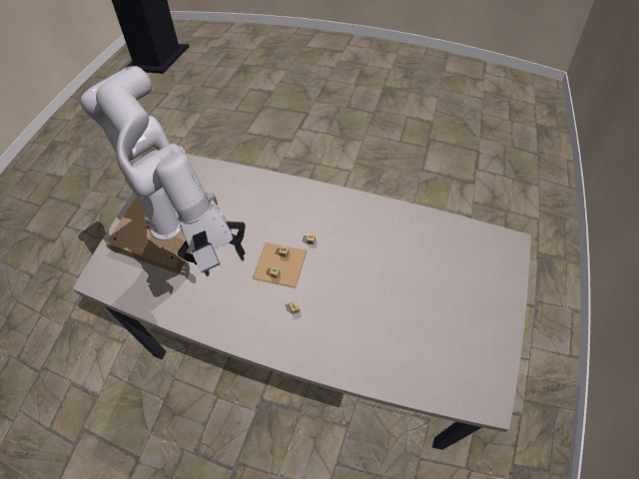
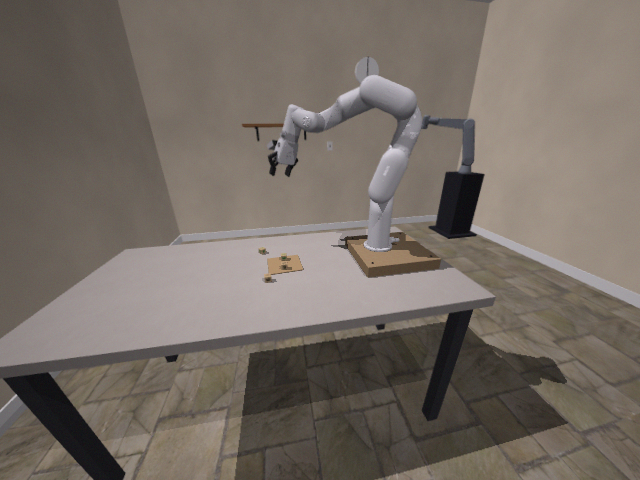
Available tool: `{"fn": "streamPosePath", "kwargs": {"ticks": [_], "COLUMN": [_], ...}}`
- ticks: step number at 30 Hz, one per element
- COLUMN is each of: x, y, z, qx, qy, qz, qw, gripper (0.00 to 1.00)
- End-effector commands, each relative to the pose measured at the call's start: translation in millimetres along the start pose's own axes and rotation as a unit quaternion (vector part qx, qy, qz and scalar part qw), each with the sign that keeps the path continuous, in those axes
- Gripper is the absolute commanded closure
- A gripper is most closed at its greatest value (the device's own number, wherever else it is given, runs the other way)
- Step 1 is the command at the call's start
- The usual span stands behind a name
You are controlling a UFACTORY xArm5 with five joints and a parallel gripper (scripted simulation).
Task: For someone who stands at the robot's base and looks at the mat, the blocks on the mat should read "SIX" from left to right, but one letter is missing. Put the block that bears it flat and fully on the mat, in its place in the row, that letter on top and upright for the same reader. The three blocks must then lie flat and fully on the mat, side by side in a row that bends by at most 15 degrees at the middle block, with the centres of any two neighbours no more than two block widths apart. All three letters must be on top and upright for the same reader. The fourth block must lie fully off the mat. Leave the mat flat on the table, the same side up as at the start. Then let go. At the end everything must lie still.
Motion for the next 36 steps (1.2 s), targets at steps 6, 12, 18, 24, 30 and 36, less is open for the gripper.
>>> {"fn": "streamPosePath", "kwargs": {"ticks": [6, 12, 18, 24, 30, 36], "x": [56.4, 91.3, 131.3, 169.4, 191.2, 194.4], "y": [-6.4, -27.7, -68.6, -125.2, -165.8, -172.3], "z": [-107.4, -172.6, -245.6, -311.2, -345.8, -350.6], "qx": [-0.13, -0.205, -0.291, -0.373, -0.42, -0.427], "qy": [0.026, 0.038, 0.051, 0.06, 0.065, 0.066], "qz": [-0.046, -0.072, -0.098, -0.122, -0.135, -0.137], "qw": [0.99, 0.975, 0.95, 0.918, 0.895, 0.892], "gripper": [0.0, 0.0, 0.0, 0.0, 0.0, 0.0]}}
Point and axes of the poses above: the point where the finger pads meet when closed, its own x axis out along the fingers, its own z axis across the jaws, y = z × x, the point moved 3 cm from there along -x, back along the fingers, and after that the axes turned 8 degrees about -x, right-handed, at the moved point
